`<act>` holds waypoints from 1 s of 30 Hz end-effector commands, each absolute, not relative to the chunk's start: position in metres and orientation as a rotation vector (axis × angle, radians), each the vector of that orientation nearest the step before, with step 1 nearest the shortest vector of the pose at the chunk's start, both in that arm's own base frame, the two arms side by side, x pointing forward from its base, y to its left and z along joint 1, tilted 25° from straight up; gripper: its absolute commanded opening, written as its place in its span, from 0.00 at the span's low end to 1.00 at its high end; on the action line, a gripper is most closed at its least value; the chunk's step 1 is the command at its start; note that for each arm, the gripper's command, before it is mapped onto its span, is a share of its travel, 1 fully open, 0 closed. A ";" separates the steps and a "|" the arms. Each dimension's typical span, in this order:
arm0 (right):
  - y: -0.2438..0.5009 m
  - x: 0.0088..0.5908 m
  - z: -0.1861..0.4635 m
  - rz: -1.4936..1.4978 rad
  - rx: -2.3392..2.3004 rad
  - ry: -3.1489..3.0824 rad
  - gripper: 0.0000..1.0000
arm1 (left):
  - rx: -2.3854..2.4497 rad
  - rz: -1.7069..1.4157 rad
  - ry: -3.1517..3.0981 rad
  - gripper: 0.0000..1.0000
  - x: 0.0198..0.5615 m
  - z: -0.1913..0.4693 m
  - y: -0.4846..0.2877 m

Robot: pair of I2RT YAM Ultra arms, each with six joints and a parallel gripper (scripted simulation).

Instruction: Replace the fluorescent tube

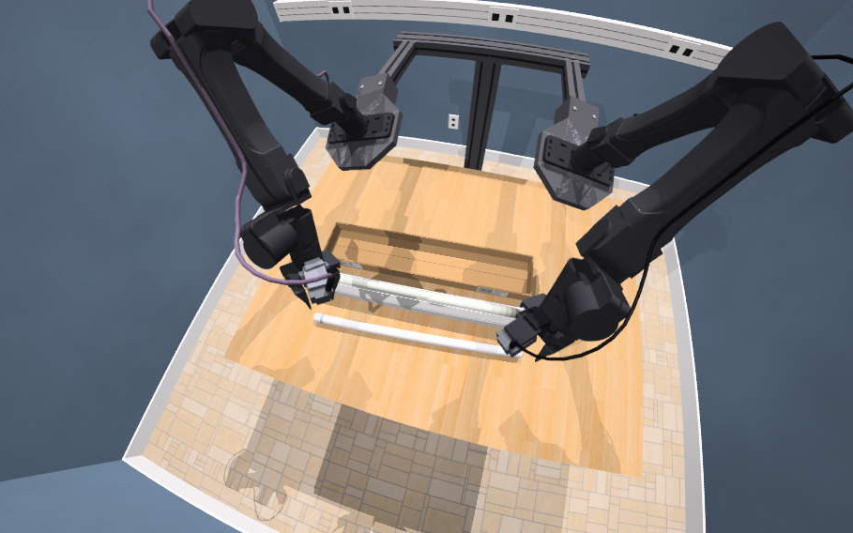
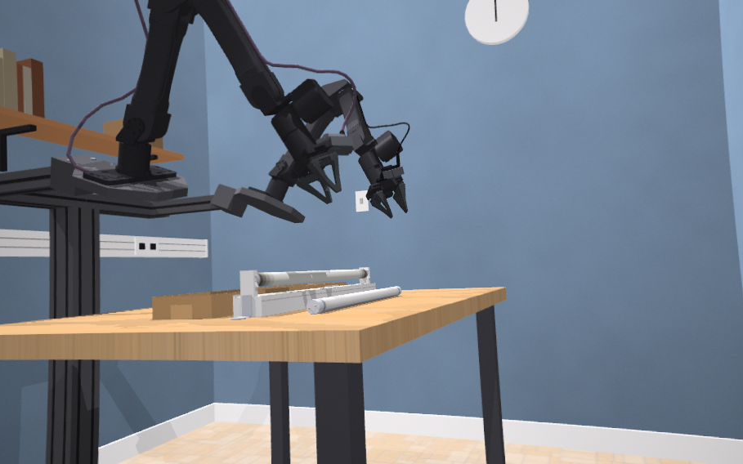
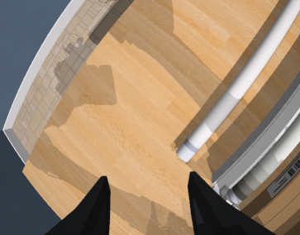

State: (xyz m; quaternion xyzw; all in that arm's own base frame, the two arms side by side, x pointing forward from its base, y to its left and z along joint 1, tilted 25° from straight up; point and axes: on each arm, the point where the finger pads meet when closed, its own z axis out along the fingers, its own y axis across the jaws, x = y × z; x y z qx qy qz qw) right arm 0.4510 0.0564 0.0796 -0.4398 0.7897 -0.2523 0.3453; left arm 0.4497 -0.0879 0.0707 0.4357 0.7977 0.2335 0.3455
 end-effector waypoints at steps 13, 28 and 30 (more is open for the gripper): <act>0.071 0.404 -0.052 -0.881 -1.950 1.894 0.49 | 1.941 0.864 1.909 0.49 0.394 -0.066 -0.110; 0.074 0.379 -0.077 -0.786 -2.044 1.940 0.49 | 2.060 0.777 1.966 0.49 0.364 -0.096 -0.110; 0.074 0.379 -0.077 -0.786 -2.044 1.940 0.49 | 2.060 0.777 1.966 0.49 0.364 -0.096 -0.110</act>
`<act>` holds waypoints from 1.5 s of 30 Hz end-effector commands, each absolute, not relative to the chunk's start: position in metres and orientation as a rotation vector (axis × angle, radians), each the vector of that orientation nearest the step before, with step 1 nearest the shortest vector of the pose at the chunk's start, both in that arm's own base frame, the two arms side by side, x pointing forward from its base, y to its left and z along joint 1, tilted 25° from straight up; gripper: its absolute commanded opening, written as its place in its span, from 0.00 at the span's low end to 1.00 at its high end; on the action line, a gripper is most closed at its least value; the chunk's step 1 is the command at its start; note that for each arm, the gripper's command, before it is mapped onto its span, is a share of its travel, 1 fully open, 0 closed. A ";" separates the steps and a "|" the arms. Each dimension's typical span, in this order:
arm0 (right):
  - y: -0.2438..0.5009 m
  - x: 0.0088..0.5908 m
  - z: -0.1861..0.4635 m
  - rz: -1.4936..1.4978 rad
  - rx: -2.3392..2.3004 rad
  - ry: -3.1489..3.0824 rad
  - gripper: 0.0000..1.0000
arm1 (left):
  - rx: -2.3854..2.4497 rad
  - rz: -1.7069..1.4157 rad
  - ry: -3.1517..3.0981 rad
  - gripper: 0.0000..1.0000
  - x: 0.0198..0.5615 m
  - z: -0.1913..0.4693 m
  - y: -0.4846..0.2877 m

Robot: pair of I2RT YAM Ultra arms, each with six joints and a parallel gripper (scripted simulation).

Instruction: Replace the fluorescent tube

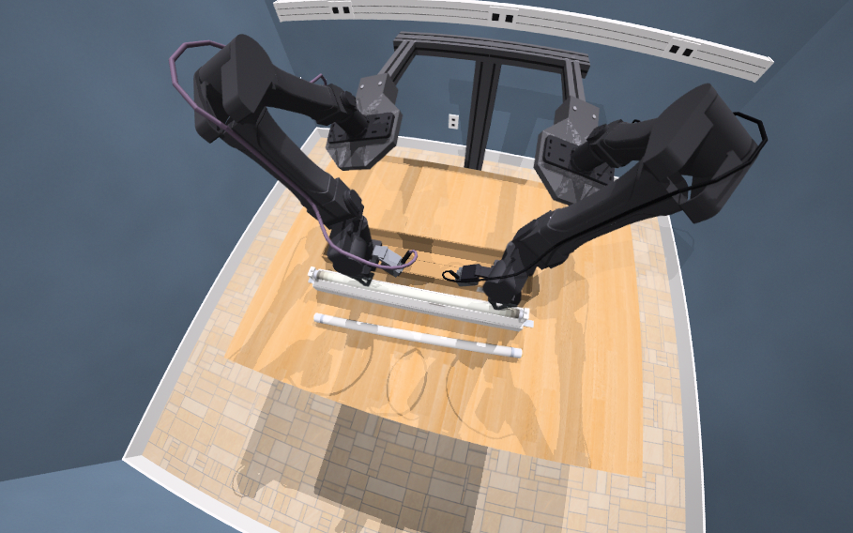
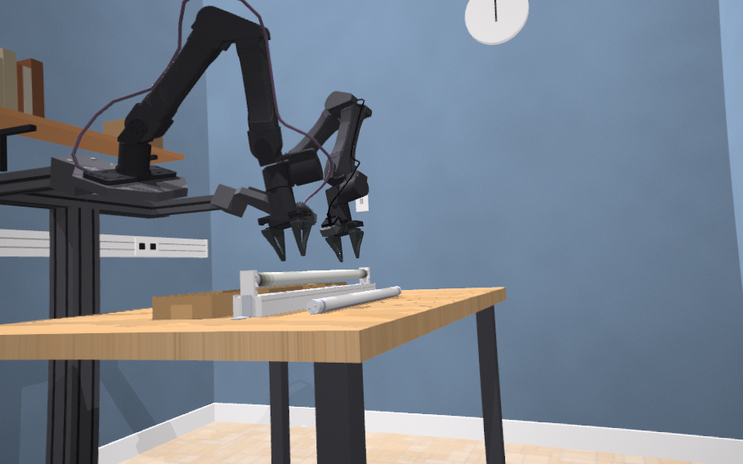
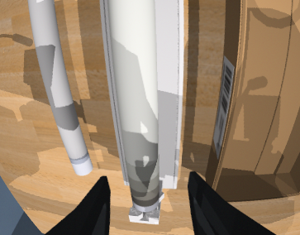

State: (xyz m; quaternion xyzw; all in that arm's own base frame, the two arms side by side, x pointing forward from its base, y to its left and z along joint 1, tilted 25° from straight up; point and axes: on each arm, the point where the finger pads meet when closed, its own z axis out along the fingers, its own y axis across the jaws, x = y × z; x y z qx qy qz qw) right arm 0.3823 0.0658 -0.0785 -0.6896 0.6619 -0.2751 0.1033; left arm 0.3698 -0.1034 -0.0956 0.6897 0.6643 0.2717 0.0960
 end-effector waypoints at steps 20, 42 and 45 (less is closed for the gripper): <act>0.061 0.409 -0.104 -0.803 -2.024 1.938 0.49 | 2.008 0.803 1.946 0.49 0.399 -0.117 -0.100; 0.060 0.424 -0.102 -0.817 -1.998 1.926 0.49 | 2.024 0.797 1.961 0.49 0.405 -0.126 -0.093; 0.059 0.407 -0.117 -0.795 -2.024 1.944 0.49 | 2.015 0.790 1.950 0.49 0.402 -0.130 -0.102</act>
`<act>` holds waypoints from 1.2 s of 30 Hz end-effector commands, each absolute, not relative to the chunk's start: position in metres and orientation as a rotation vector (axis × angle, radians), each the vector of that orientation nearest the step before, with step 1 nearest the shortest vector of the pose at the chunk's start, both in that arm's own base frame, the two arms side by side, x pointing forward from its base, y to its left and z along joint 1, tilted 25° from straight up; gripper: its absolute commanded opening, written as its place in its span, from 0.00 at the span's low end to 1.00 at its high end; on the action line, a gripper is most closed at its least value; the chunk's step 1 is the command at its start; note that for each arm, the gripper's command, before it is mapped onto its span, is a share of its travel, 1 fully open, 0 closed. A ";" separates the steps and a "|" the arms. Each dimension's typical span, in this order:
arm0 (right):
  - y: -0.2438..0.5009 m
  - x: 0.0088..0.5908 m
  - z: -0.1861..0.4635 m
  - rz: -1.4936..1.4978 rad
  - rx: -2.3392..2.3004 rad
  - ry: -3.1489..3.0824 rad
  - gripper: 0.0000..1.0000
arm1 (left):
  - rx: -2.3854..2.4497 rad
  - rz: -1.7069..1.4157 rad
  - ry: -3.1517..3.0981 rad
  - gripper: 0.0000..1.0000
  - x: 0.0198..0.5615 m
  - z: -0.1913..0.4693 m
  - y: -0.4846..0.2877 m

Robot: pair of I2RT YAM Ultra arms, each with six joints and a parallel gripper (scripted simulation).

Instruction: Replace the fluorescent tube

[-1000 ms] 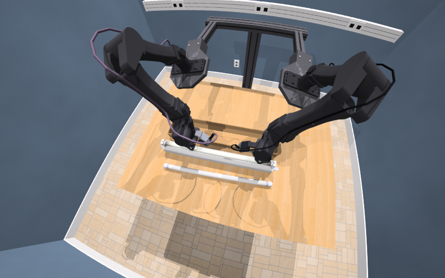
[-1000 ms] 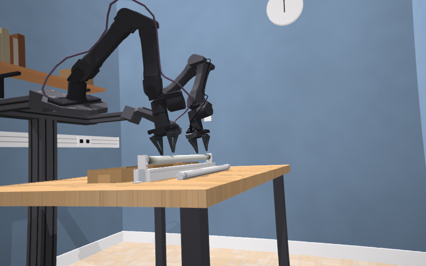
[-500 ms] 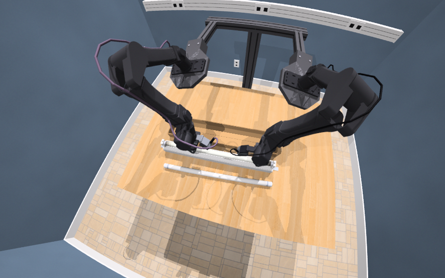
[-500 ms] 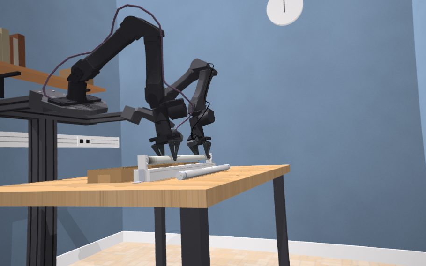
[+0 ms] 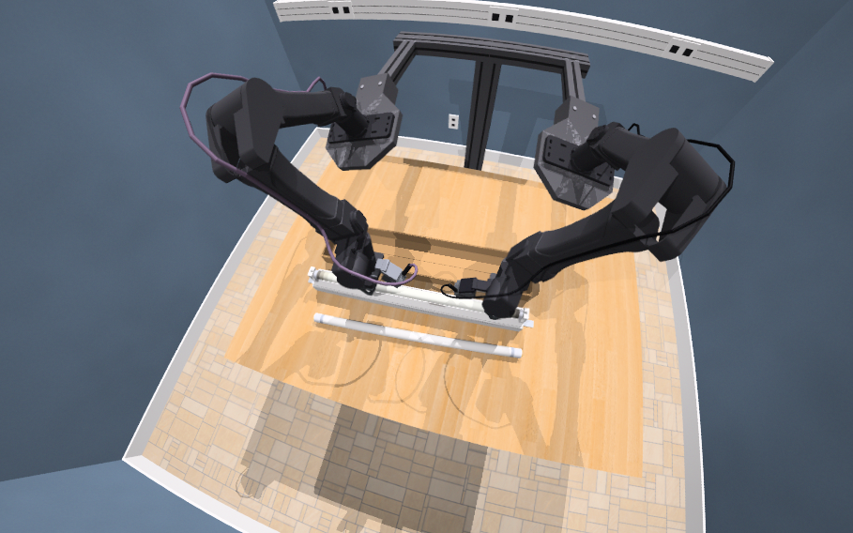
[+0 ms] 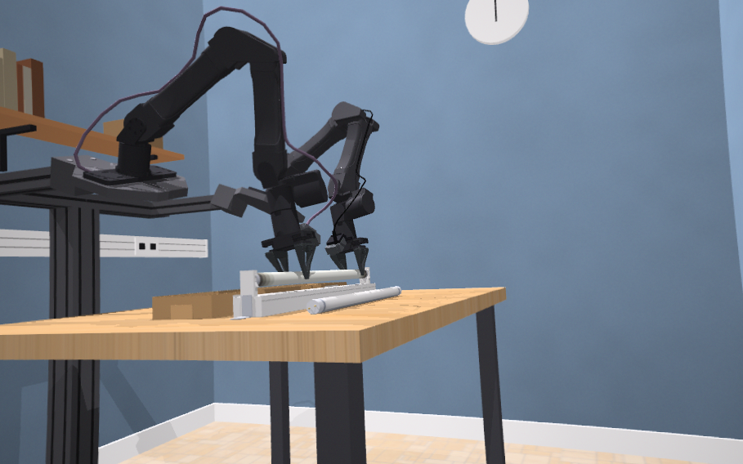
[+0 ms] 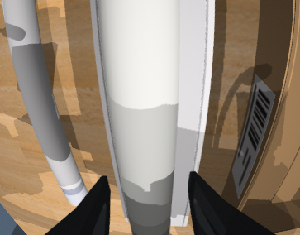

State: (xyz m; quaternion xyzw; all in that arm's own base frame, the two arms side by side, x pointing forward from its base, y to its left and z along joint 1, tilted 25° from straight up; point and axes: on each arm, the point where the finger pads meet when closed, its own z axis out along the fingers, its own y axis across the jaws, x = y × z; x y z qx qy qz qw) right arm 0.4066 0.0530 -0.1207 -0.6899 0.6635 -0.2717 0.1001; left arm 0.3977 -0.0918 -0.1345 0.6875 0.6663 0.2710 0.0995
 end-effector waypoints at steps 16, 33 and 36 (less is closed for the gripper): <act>0.058 0.396 -0.123 -0.773 -2.071 1.957 0.49 | 2.058 0.783 1.953 0.11 0.395 -0.135 -0.099; 0.059 0.401 -0.120 -0.781 -2.055 1.950 0.11 | 2.058 0.783 1.953 0.11 0.395 -0.135 -0.099; 0.059 0.401 -0.120 -0.781 -2.055 1.950 0.11 | 2.058 0.783 1.953 0.11 0.395 -0.135 -0.099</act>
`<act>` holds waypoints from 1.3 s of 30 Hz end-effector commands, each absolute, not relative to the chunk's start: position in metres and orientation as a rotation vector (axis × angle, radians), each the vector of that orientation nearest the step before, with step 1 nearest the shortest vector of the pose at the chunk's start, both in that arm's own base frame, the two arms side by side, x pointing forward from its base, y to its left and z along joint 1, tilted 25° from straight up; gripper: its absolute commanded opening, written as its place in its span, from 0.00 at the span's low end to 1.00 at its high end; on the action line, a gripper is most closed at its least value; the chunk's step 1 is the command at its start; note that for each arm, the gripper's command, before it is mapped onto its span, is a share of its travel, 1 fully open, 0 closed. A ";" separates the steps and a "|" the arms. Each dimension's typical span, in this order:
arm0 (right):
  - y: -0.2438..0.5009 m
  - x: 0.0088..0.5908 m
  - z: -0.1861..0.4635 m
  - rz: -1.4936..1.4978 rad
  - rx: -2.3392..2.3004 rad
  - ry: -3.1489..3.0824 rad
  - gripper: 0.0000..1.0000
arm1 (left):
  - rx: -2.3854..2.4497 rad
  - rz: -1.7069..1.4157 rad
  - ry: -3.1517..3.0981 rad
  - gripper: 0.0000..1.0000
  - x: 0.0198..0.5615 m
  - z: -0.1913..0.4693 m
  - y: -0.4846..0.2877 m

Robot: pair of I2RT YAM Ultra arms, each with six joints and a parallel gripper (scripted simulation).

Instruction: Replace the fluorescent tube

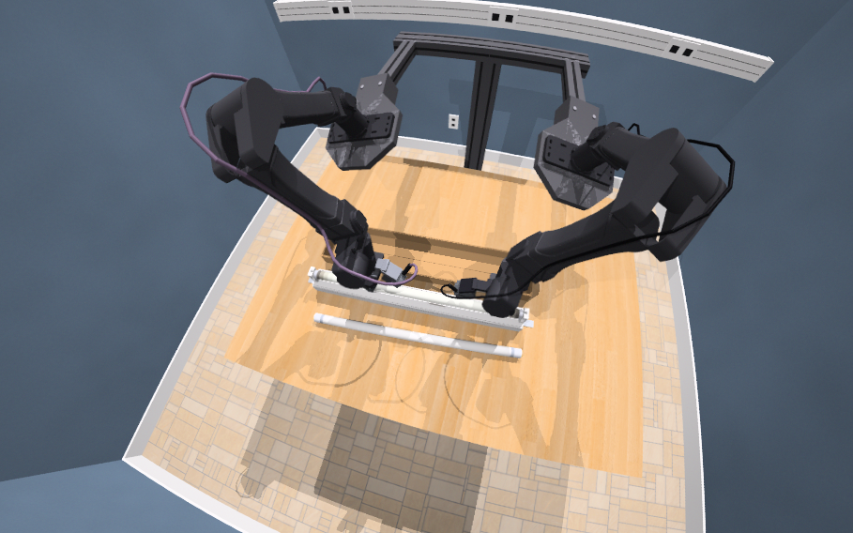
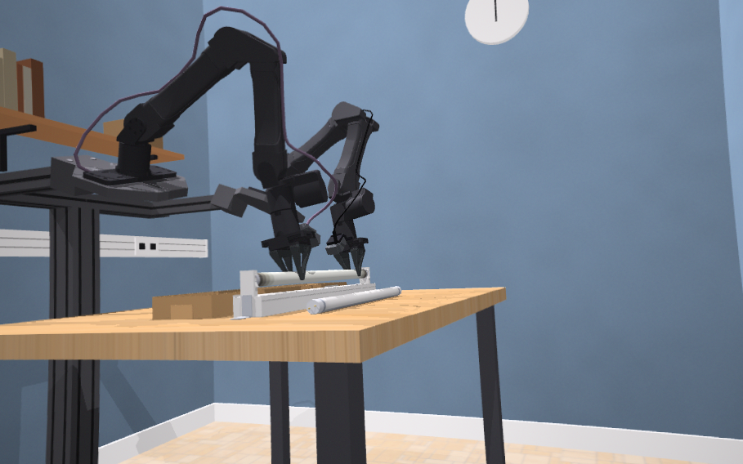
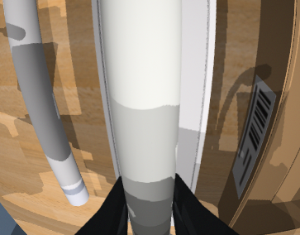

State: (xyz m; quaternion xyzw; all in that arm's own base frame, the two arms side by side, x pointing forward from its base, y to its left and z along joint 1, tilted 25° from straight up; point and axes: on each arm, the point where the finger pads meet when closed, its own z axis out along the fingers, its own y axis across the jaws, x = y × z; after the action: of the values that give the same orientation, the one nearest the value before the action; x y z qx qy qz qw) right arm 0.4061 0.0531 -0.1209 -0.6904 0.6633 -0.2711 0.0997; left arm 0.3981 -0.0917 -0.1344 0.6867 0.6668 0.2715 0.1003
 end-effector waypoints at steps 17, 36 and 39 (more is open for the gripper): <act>0.057 0.411 -0.111 -0.742 -2.056 2.005 0.11 | 2.053 0.732 2.043 0.11 0.399 -0.133 -0.090; 0.058 0.411 -0.121 -0.644 -2.125 2.094 0.11 | 2.114 0.644 2.099 0.11 0.403 -0.134 -0.099; 0.054 0.404 -0.123 -0.600 -2.154 2.136 0.11 | 2.139 0.603 2.148 0.11 0.396 -0.136 -0.092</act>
State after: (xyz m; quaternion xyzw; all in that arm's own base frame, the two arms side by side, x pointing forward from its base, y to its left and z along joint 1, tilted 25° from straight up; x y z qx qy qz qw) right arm 0.4060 0.0532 -0.1209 -0.6963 0.6841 -0.2135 0.0402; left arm 0.3978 -0.0917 -0.1341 0.6925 0.6877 0.2142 0.0406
